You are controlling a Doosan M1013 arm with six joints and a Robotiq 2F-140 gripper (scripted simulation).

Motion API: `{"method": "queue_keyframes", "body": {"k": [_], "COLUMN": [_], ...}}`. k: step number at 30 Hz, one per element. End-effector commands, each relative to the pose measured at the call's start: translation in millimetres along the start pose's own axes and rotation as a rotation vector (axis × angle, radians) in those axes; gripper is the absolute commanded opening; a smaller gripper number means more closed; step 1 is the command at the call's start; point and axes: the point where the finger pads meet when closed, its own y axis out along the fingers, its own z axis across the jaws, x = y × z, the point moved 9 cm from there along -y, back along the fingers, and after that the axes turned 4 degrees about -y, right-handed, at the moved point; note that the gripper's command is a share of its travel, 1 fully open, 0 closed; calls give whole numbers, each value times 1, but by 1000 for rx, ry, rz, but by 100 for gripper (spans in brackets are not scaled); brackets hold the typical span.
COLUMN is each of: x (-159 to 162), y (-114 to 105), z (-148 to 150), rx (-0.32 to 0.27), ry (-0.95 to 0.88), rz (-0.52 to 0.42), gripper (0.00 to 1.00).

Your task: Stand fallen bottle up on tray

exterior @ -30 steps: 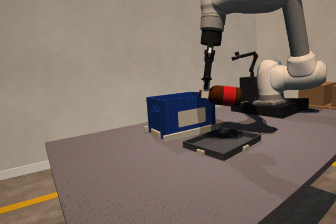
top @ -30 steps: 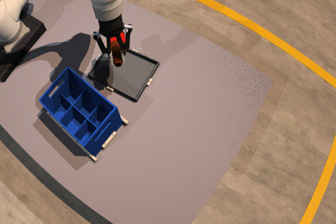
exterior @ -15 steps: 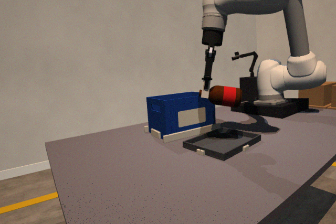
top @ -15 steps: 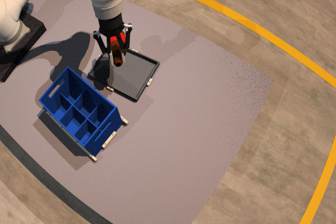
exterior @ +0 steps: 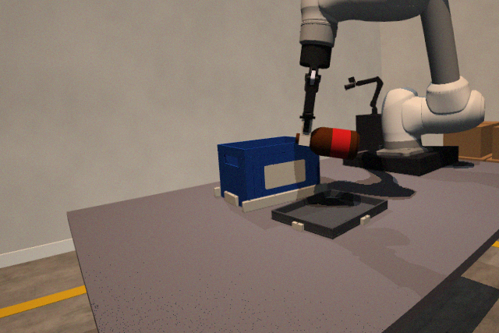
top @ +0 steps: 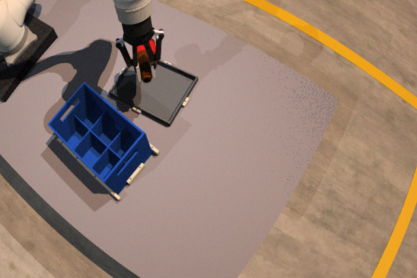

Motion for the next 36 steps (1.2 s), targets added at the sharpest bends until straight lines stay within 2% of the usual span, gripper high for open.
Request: {"method": "queue_keyframes", "body": {"k": [1, 22, 36], "x": [0, 0, 6], "y": [0, 0, 1], "z": [0, 0, 0], "rx": [0, 1, 10], "ry": [0, 0, 2], "rz": [0, 3, 56], "gripper": [10, 10, 10]}}
